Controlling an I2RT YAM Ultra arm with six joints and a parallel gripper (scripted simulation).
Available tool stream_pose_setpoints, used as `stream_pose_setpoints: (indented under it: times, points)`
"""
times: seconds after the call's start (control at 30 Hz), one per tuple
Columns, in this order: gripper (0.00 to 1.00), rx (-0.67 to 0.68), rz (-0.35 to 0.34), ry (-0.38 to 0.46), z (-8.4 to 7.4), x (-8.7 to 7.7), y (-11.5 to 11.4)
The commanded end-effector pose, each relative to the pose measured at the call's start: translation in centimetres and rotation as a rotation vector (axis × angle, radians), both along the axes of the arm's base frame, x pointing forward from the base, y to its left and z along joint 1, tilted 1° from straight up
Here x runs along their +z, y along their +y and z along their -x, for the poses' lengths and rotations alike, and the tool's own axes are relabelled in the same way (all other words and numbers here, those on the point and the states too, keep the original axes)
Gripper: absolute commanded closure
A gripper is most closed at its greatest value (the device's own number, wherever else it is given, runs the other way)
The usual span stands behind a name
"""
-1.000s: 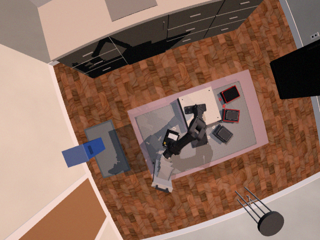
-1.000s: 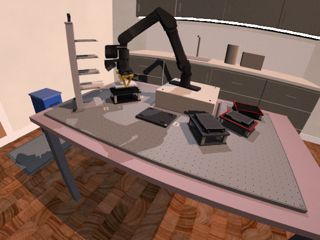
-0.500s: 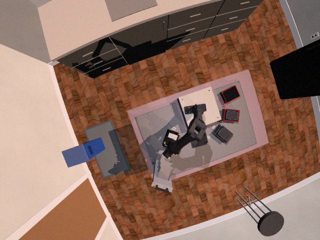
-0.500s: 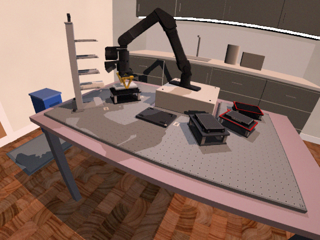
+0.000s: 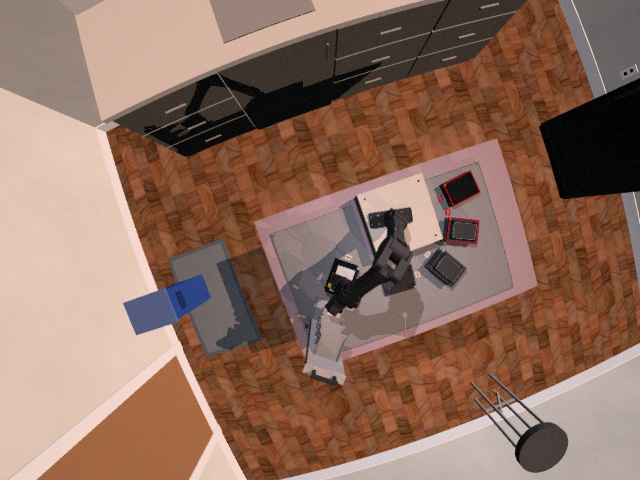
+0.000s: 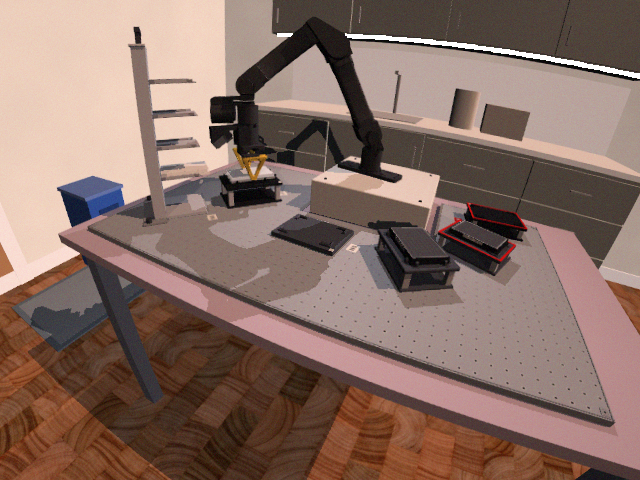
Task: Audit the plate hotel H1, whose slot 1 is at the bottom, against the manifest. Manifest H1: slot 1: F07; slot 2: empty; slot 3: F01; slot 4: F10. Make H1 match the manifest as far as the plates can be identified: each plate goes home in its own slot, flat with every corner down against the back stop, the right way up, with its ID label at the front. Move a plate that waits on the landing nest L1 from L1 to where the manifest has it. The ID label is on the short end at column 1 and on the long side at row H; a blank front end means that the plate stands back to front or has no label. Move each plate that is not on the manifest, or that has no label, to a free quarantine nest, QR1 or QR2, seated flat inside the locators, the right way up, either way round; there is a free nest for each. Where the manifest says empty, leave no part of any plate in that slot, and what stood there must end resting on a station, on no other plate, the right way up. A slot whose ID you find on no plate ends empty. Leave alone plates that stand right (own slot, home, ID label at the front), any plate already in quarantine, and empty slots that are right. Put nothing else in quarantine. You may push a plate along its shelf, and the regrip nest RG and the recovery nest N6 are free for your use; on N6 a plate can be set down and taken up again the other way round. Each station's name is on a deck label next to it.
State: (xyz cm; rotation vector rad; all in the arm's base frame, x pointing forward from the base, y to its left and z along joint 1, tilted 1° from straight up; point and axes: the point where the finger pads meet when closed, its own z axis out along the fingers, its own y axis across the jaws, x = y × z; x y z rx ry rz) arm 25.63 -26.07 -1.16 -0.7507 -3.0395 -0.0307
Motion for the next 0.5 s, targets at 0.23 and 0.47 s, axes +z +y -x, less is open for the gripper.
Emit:
stream_pose_setpoints:
  times: [0.23, 0.47]
  points:
    - [0.14, -0.002, 0.017, -0.017, -0.41, -0.09, -0.37]
    - [0.00, -0.002, 0.017, -0.017, -0.41, -0.33, -0.36]
